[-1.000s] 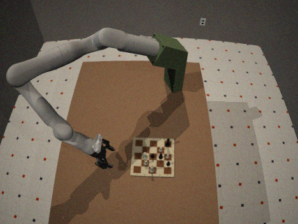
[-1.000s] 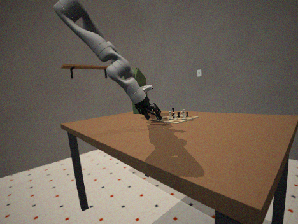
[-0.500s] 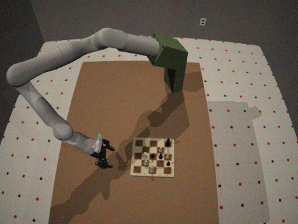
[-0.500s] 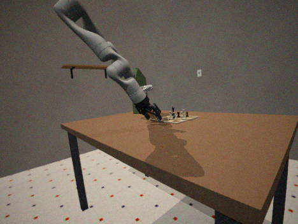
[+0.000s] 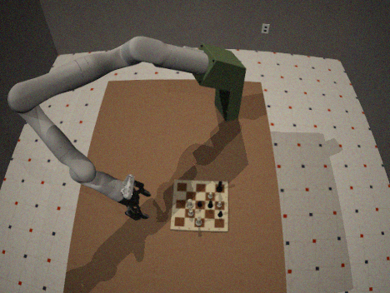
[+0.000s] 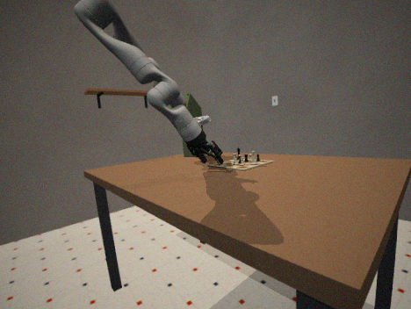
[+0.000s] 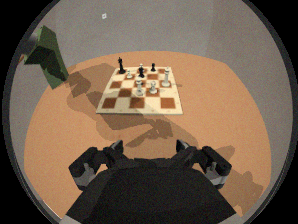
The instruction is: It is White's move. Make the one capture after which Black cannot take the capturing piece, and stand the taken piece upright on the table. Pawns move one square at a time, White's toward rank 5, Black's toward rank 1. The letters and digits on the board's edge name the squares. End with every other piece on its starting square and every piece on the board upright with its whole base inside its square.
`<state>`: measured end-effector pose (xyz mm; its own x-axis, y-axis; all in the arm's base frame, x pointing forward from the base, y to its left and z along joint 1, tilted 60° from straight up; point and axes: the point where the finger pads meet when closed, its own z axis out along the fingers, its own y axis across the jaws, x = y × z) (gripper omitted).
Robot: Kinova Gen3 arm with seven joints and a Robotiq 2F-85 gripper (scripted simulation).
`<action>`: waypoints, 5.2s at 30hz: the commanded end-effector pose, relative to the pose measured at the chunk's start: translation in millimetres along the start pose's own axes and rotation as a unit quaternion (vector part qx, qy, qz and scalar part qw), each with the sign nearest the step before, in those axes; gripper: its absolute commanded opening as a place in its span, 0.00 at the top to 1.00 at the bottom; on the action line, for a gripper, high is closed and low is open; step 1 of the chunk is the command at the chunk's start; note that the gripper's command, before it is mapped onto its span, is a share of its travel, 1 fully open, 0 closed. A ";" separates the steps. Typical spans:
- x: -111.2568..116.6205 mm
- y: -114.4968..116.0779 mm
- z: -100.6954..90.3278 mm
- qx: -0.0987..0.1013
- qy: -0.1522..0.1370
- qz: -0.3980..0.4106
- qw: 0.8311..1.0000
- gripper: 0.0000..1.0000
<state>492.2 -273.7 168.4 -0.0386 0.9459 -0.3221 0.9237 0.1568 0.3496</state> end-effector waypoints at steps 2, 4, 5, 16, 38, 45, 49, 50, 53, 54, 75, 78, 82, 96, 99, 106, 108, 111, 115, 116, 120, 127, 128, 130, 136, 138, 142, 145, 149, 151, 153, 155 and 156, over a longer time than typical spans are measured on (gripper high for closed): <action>10.6 0.0 -16.4 0.000 0.001 0.004 1.000 0.00; 16.2 0.1 -24.2 -0.001 0.001 0.004 1.000 0.00; 16.2 0.1 -24.2 -0.001 0.001 0.004 1.000 0.00; 43.1 0.2 -58.4 -0.001 0.000 0.003 1.000 0.00; 65.9 1.4 -52.3 0.021 0.000 -0.053 0.998 0.00; 105.4 -4.7 -22.7 0.074 0.001 -0.172 0.982 0.00; 135.4 -10.3 -0.8 0.116 -0.005 -0.274 0.955 0.00; 135.4 -10.3 -0.8 0.116 -0.005 -0.274 0.955 0.00; 155.5 -13.6 13.5 0.145 -0.015 -0.349 0.926 0.00; 165.4 -14.8 20.4 0.159 -0.021 -0.388 0.908 0.00; 255.8 -2.0 66.6 0.242 -0.126 -0.690 0.670 0.00; 269.3 3.1 70.2 0.248 -0.147 -0.723 0.628 0.00; 284.6 9.2 73.3 0.252 -0.170 -0.754 0.582 0.00; 293.9 11.2 74.8 0.256 -0.185 -0.772 0.551 0.00; 293.9 11.2 74.8 0.256 -0.185 -0.772 0.551 0.00; 293.9 11.2 74.8 0.256 -0.185 -0.772 0.551 0.00; 293.9 11.2 74.8 0.256 -0.185 -0.772 0.551 0.00; 293.9 11.2 74.8 0.256 -0.185 -0.772 0.551 0.00; 293.8 11.0 74.9 0.256 -0.186 -0.771 0.553 0.00; 293.8 10.9 75.0 0.256 -0.186 -0.770 0.554 0.00; 293.5 10.2 75.4 0.255 -0.187 -0.766 0.560 0.00; 292.9 8.8 76.3 0.253 -0.190 -0.756 0.573 0.00; 292.8 8.4 76.5 0.253 -0.191 -0.753 0.577 0.00; 292.4 7.5 77.0 0.252 -0.193 -0.746 0.585 0.00; 291.0 4.1 79.1 0.247 -0.201 -0.720 0.617 0.00; 290.3 2.6 79.9 0.245 -0.205 -0.706 0.632 0.00; 289.6 1.0 80.8 0.242 -0.209 -0.693 0.646 0.00; 288.4 -1.6 82.3 0.238 -0.215 -0.672 0.667 0.00; 286.5 -5.5 84.4 0.231 -0.225 -0.633 0.704 0.00; 285.6 -7.4 85.6 0.226 -0.231 -0.612 0.722 0.00; 284.6 -9.3 86.8 0.221 -0.237 -0.589 0.741 0.00; 283.7 -11.1 88.0 0.216 -0.242 -0.565 0.759 0.00; 283.2 -12.0 88.6 0.213 -0.245 -0.552 0.768 0.00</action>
<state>504.7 -32.6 -0.6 -0.8687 0.0223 -0.4949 0.4142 0.5808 -0.7008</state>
